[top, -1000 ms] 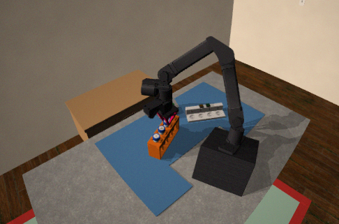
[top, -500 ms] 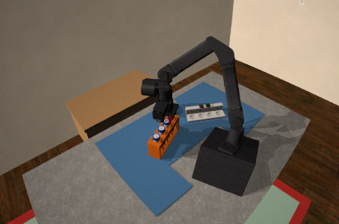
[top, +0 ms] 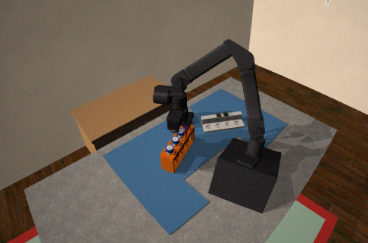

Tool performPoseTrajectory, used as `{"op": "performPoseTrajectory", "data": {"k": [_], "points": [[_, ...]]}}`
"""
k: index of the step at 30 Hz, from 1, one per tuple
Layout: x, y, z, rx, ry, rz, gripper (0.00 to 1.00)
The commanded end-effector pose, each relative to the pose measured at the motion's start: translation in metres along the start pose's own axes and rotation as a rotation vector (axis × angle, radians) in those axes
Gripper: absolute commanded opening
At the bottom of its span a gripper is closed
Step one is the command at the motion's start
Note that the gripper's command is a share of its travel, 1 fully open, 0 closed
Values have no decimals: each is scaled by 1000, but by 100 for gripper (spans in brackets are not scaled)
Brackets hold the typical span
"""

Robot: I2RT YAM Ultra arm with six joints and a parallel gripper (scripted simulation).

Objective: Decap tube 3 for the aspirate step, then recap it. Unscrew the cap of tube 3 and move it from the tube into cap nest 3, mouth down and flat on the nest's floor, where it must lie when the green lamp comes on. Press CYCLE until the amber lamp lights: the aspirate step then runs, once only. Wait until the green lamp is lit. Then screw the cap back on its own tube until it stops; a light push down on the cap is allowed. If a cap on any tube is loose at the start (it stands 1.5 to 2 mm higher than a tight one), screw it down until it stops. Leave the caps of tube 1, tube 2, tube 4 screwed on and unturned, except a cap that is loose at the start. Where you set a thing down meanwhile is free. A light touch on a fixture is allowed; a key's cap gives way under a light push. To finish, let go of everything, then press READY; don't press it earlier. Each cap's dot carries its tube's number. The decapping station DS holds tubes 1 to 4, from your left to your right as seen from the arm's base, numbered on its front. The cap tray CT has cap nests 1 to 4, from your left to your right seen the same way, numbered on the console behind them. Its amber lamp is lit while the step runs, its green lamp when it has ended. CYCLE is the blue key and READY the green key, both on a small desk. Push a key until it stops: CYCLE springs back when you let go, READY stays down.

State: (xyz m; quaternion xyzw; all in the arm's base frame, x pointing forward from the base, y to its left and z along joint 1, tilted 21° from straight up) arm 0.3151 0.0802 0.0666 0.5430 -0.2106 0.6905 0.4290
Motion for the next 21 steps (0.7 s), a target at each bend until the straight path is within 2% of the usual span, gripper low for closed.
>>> {"op": "performPoseTrajectory", "data": {"k": [1, 6, 9, 12, 15, 17, 18, 19, 20, 21], "points": [[4, -2, 0, 4, 2, 14, 49], [6, -2, 1, -403, 0, 14, 49], [6, -2, 1, -413, 0, 14, 49], [8, -2, 1, -655, -2, 14, 49], [8, -2, 1, -746, -3, 14, 49], [9, -2, 1, -898, -4, 15, 49], [9, -2, 1, -913, -4, 14, 49], [10, -2, 1, -996, -5, 14, 49], [10, -2, 1, -996, -5, 14, 49], [10, -2, 1, -1080, -5, 14, 49]]}}
Point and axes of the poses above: the point where the finger pads meet when closed, its own x axis back along the fingers, its own y axis across the jaws, z = x × y, the point moved 7 cm from there along x, back along the fingers, and after that the axes turned 13 degrees about x, right-handed, at the moved point
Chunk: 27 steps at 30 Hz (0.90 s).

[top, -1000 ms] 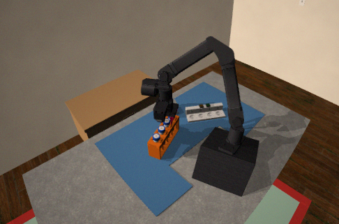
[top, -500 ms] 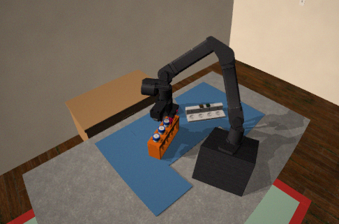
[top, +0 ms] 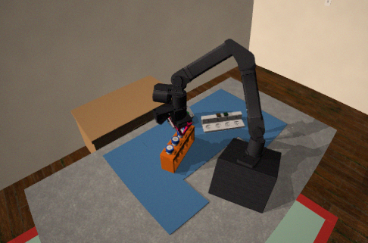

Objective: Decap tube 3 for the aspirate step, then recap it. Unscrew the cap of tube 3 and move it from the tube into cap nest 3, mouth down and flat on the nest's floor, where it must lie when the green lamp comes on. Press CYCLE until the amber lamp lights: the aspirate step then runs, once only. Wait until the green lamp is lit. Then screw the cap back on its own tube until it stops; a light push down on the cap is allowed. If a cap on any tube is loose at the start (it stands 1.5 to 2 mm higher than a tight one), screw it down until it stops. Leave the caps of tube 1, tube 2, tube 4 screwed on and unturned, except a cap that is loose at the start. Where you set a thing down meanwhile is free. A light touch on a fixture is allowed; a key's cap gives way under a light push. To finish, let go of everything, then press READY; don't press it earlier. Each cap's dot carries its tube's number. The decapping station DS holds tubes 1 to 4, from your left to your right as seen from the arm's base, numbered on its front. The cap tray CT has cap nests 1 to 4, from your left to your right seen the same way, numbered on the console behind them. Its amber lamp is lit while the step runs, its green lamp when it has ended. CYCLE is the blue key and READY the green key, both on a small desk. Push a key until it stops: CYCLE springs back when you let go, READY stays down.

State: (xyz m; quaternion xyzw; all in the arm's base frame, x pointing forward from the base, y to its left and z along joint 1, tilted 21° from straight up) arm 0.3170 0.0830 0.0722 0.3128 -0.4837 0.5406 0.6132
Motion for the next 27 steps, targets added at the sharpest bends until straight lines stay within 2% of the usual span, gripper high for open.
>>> {"op": "performPoseTrajectory", "data": {"k": [1, 2, 3, 5, 7, 8, 10, 18, 19, 27], "points": [[5, 0, 0, -280, -4, 2, 49], [5, 0, 0, -298, -3, 2, 49], [5, 0, 0, -382, -3, 1, 49], [5, 0, 0, -382, -3, 1, 49], [5, 1, 0, -548, -4, 1, 49], [5, 1, 1, -548, -4, 1, 49], [5, 1, 1, -701, -4, 1, 49], [4, 1, 1, -714, -4, 1, 49], [4, 1, 1, -714, -4, 1, 0], [4, 1, 1, -714, -4, 1, 0]]}}
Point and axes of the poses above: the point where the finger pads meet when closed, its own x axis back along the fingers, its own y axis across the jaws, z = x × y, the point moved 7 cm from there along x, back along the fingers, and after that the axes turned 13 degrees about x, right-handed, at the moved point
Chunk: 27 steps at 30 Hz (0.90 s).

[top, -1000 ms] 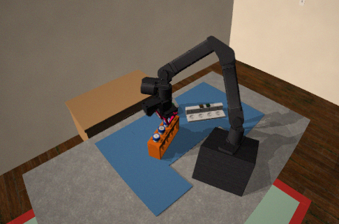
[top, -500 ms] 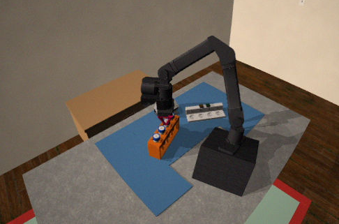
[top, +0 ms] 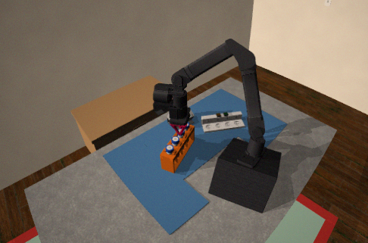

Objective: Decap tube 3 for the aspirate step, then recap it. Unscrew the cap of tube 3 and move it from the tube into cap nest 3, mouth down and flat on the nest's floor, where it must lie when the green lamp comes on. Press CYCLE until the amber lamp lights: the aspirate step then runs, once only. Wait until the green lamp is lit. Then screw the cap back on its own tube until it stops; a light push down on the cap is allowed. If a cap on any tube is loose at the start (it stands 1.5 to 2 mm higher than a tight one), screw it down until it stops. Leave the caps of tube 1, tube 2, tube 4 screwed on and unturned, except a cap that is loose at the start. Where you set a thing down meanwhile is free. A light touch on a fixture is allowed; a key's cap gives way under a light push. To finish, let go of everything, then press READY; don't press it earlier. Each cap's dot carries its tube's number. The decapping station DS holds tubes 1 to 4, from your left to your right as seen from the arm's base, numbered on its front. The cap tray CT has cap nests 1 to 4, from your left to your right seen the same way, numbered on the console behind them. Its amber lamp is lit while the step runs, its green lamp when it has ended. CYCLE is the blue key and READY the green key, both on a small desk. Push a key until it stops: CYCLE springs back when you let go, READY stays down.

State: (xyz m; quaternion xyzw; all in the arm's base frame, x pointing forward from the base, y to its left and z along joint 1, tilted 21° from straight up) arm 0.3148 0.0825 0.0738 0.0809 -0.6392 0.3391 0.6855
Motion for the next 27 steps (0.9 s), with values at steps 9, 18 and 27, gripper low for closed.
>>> {"op": "performPoseTrajectory", "data": {"k": [9, 18, 27], "points": [[12, 0, -1, -7, -9, 2, 0], [33, 0, 0, -7, -9, 1, 0], [39, -4, 6, -90, -9, 1, 0]]}}
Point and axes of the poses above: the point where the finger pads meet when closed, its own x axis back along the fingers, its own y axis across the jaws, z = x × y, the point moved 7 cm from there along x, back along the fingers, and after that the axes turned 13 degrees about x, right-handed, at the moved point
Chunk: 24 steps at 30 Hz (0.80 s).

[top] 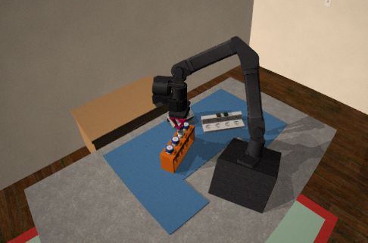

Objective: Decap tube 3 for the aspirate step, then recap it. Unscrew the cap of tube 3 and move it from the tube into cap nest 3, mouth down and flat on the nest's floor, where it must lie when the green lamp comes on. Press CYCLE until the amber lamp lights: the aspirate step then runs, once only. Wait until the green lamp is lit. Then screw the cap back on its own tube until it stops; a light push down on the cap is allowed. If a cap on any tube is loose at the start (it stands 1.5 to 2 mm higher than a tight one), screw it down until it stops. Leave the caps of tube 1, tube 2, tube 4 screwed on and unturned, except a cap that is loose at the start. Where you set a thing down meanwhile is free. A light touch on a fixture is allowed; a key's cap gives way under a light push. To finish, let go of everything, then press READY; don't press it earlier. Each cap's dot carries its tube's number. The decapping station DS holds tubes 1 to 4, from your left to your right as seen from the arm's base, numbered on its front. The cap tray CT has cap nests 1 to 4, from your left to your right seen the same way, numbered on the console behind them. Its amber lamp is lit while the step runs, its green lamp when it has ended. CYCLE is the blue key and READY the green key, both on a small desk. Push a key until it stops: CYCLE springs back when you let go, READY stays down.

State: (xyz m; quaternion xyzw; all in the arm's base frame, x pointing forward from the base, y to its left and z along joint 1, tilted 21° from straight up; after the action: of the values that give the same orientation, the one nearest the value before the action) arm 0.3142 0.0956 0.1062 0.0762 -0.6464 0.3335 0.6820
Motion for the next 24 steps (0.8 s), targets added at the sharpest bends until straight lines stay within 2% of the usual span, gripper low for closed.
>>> {"op": "performPoseTrajectory", "data": {"k": [1, 2, 6, 8, 10, 11, 13, 14, 16, 19, 21, 24], "points": [[4, -4, 7, -73, 3, 0, 0], [4, -4, 7, -73, 3, 0, 0], [4, -24, 35, -406, 4, 1, 0], [4, -29, 42, -489, 4, 1, 0], [4, -38, 55, -652, 4, 2, 0], [4, -38, 55, -656, 4, 2, 0], [4, -48, 69, -823, 4, 3, 0], [4, -48, 69, -823, 4, 3, 0], [4, -57, 83, -989, 4, 4, 0], [4, -57, 83, -989, 4, 4, 0], [4, -67, 96, -1156, 4, 5, 0], [4, -81, 117, -1161, 4, 5, 0]]}}
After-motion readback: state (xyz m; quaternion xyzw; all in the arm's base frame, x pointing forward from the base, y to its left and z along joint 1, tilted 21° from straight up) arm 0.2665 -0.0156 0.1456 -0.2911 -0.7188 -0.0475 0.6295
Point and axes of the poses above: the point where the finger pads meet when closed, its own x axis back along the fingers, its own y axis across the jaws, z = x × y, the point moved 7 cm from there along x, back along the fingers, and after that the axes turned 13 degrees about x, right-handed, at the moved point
